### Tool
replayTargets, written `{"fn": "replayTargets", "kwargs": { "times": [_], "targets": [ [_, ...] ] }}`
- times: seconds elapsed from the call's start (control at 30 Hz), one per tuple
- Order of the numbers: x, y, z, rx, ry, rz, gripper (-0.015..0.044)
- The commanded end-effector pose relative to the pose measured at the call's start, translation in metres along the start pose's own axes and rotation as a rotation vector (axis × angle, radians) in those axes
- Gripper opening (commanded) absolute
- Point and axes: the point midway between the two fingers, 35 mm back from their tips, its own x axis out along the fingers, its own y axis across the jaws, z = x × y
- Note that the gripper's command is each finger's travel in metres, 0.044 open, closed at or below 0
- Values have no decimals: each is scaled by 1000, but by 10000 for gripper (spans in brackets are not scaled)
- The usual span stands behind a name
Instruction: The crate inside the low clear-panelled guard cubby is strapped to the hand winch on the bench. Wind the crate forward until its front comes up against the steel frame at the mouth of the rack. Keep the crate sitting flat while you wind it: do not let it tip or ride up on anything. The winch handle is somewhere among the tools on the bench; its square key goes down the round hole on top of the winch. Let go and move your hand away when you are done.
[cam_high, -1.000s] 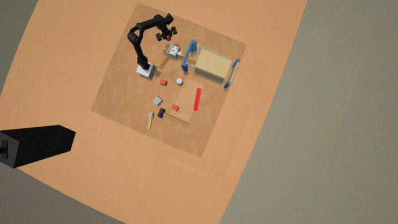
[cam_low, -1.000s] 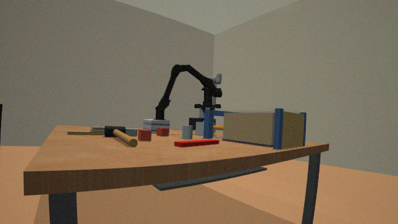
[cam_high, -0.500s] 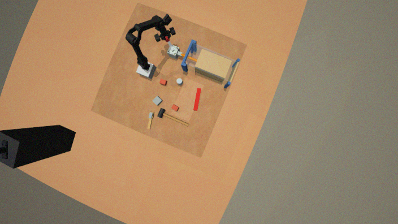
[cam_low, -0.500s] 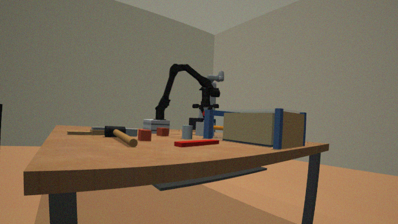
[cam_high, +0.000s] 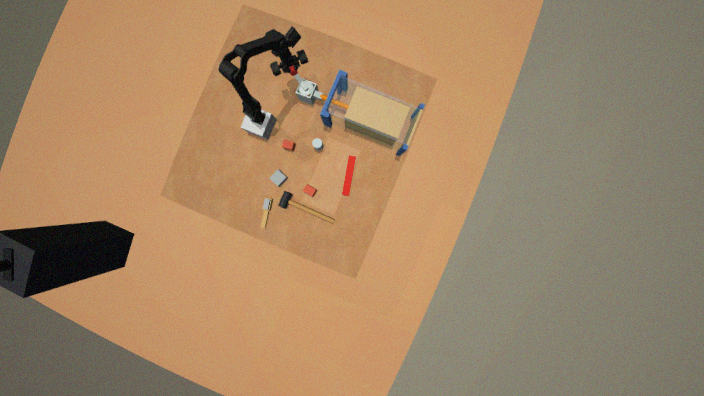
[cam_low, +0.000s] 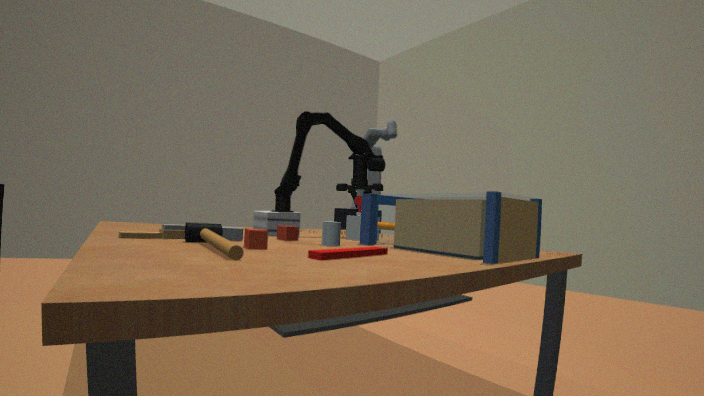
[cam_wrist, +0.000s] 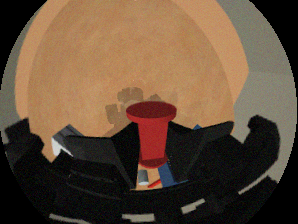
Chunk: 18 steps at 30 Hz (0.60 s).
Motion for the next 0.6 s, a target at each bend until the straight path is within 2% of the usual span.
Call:
{"fn": "replayTargets", "kwargs": {
  "times": [0.0, 0.57],
  "targets": [
    [4, 17, -6, 0, 14, 44, 0],
    [3, 33, -17, 0, 15, 46, 0]
  ]
}}
